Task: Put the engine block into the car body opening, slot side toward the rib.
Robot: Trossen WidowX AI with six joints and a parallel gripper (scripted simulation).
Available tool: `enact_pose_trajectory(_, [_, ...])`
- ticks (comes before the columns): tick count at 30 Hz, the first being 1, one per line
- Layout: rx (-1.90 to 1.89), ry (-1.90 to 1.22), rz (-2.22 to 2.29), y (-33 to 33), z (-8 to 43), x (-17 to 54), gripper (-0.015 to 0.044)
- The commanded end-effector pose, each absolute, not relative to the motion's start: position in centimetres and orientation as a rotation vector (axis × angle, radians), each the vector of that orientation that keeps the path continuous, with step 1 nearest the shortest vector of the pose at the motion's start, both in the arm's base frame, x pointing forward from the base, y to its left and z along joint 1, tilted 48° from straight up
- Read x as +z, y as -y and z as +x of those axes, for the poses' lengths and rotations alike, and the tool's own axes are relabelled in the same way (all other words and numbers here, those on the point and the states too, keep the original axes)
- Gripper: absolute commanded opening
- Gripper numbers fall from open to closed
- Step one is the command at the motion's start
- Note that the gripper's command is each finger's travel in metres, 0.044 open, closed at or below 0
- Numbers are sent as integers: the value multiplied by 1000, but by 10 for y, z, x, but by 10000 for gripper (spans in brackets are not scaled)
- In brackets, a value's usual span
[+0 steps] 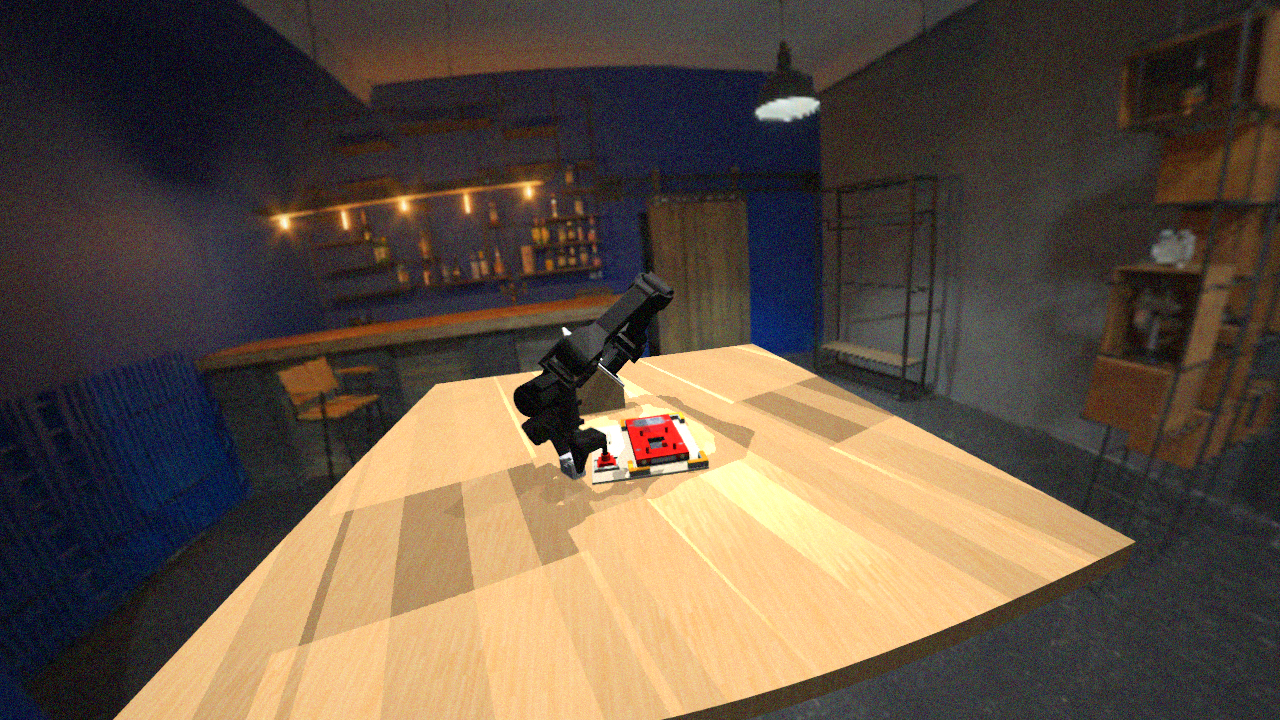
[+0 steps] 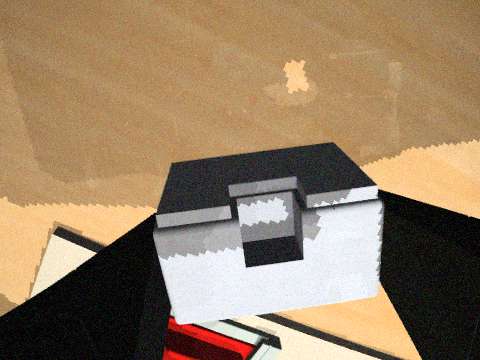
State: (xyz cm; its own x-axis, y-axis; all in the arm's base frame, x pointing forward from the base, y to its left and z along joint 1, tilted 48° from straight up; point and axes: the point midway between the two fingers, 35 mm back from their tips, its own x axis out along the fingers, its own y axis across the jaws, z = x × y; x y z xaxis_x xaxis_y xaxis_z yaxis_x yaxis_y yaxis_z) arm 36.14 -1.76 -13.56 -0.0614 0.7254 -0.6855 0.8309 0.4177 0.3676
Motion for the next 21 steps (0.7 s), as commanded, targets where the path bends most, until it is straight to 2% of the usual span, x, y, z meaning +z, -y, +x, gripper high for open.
enact_pose_trajectory(1, [-154,-1813,1345,17,362,-136,183])
enact_pose_trajectory(2, [-154,-1813,1345,17,362,-136,177])
enact_pose_trajectory(9, [-157,-1812,1344,28,363,-128,0])
enact_pose_trajectory(21, [-163,-1809,1341,57,366,-104,0])
